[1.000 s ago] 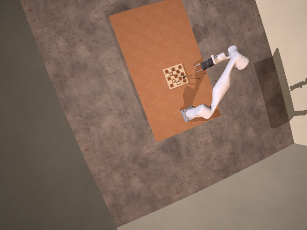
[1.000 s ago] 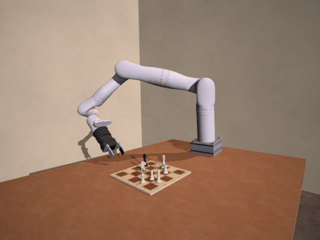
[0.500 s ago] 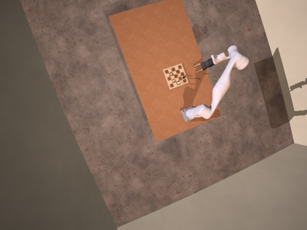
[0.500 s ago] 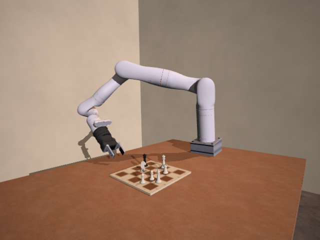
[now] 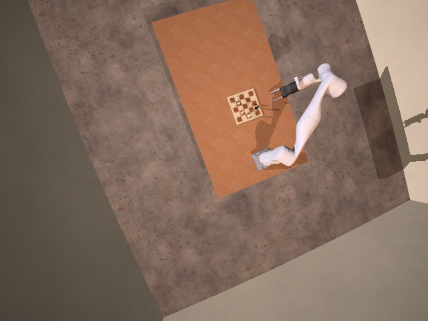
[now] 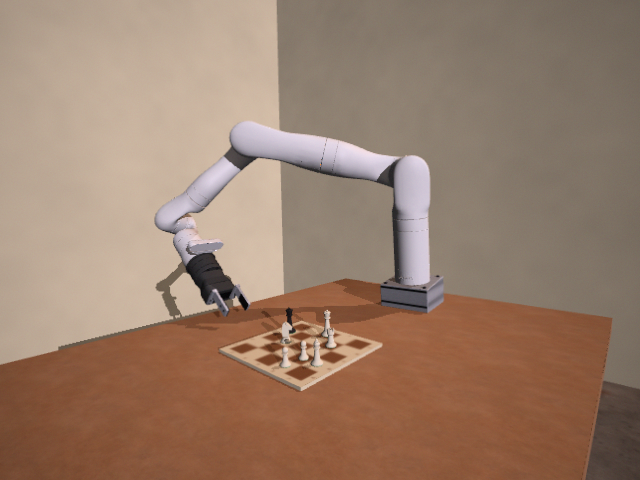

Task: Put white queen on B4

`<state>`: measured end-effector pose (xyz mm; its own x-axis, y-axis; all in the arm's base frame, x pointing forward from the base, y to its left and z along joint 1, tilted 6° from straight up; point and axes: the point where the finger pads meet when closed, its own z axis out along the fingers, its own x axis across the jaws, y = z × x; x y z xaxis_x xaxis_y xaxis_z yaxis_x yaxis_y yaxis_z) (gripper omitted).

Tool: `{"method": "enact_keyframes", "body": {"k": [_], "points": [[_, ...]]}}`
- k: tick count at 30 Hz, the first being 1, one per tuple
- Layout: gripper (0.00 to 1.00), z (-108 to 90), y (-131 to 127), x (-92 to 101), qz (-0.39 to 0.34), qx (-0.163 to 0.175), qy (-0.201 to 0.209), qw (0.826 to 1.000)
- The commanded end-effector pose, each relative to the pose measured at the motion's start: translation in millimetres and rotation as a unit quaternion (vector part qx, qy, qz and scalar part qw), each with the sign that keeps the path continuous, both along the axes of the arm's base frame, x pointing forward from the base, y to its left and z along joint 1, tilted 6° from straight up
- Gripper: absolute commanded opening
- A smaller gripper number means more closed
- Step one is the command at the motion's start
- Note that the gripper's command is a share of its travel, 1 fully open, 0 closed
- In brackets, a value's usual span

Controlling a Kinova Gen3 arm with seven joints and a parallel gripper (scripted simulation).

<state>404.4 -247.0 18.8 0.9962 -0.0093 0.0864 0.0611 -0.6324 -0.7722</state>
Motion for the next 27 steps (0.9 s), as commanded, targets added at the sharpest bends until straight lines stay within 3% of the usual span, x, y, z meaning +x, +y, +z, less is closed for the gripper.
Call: {"method": "enact_keyframes", "body": {"k": [1, 8, 20, 27], "points": [[1.0, 1.1, -0.5, 0.4, 0.0, -0.001, -0.001, 1.0], [1.0, 9.7, -0.6, -0.5, 0.0, -0.001, -0.001, 1.0], [1.0, 80.5, -1.7, -7.7, 0.0, -0.001, -0.001, 1.0], [1.0, 90.5, -1.8, -8.7, 0.0, -0.001, -0.001, 1.0]]}}
